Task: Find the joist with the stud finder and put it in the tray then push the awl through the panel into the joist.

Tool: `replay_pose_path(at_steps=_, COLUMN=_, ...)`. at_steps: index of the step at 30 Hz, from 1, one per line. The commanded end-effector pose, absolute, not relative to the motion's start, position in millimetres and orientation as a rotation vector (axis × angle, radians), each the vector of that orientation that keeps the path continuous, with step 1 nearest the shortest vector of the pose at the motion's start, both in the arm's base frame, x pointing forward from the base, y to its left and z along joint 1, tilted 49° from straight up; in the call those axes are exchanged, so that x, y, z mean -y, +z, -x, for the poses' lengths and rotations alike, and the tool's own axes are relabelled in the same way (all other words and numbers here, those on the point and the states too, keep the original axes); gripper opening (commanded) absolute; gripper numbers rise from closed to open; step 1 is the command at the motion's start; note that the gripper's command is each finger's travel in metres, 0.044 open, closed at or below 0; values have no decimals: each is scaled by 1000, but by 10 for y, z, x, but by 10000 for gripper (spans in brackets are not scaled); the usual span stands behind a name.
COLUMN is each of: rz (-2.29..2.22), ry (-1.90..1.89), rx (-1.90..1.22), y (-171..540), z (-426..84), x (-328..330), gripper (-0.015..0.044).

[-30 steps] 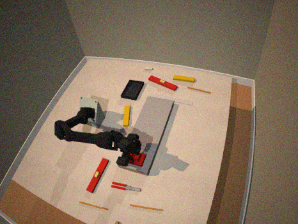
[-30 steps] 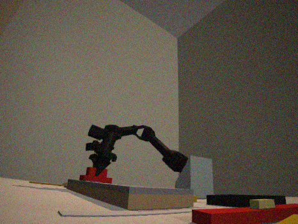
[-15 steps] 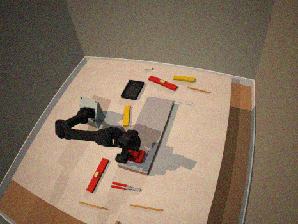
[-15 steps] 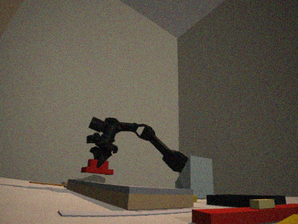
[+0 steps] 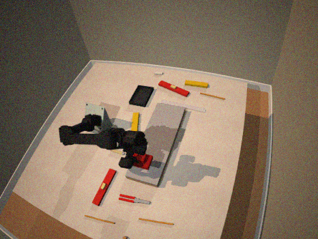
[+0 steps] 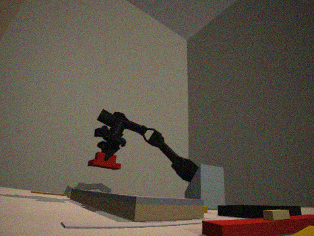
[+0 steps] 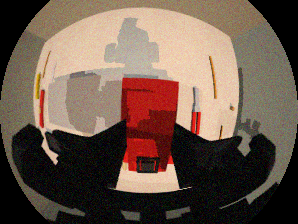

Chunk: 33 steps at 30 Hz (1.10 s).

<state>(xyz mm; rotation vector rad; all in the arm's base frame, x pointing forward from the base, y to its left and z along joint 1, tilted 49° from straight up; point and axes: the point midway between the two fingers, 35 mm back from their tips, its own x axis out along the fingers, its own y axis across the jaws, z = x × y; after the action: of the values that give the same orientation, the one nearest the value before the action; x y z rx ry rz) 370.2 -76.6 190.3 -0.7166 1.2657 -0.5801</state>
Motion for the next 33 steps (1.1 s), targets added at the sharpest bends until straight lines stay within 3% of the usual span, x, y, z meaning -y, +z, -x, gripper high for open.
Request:
replay_pose_path(at_steps=1, rz=738, ry=-522, rx=-1273, y=1796, z=-3784, x=581, gripper=0)
replay_pose_path(at_steps=17, rz=940, ry=-82, rx=-1389, y=684, z=-3935, x=-710, gripper=0)
replay_pose_path(at_steps=33, rz=1156, ry=326, rx=-1491, y=-441, z=-3398, x=-1849, gripper=0)
